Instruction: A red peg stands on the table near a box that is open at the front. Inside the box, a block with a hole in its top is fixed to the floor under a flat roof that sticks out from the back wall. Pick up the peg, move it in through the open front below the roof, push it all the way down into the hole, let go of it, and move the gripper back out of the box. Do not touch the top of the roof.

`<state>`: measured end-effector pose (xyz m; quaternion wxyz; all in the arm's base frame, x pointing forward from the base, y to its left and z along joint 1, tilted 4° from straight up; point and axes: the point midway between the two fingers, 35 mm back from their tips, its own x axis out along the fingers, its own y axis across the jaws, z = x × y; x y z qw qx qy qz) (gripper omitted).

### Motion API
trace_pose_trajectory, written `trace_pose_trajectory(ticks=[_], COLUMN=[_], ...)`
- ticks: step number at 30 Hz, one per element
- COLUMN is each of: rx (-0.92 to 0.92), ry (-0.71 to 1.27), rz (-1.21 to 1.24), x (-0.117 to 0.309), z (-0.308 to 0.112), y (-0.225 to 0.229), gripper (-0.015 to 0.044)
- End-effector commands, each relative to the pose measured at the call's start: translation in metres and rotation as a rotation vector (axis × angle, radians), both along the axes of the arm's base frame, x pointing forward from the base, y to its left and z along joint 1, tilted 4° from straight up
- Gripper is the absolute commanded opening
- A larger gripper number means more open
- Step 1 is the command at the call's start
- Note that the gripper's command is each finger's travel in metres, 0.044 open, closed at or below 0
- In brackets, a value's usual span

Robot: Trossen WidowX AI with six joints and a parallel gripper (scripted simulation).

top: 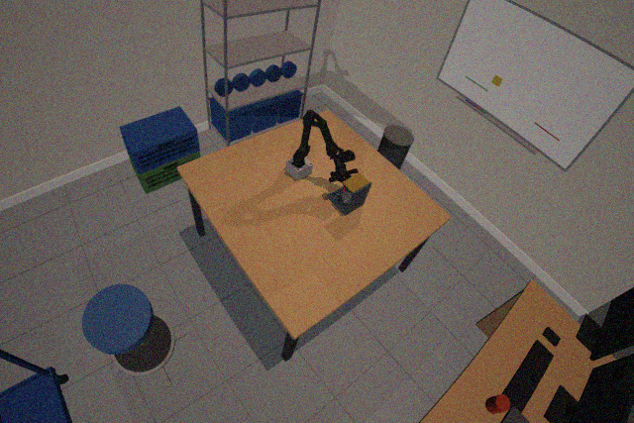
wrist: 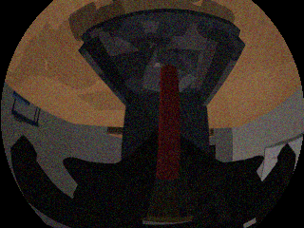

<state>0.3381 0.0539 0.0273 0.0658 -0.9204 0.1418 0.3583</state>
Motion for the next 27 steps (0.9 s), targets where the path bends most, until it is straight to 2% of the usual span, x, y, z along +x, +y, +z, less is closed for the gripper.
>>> trace_pose_trajectory(ticks=[1, 27], rx=[-0.004, -0.004], ry=[0.006, 0.005], rz=[0.005, 0.005], x=[0.010, 0.026], z=[-0.003, -0.003], y=[-0.001, -0.006], gripper=[0.0000, 0.0000])
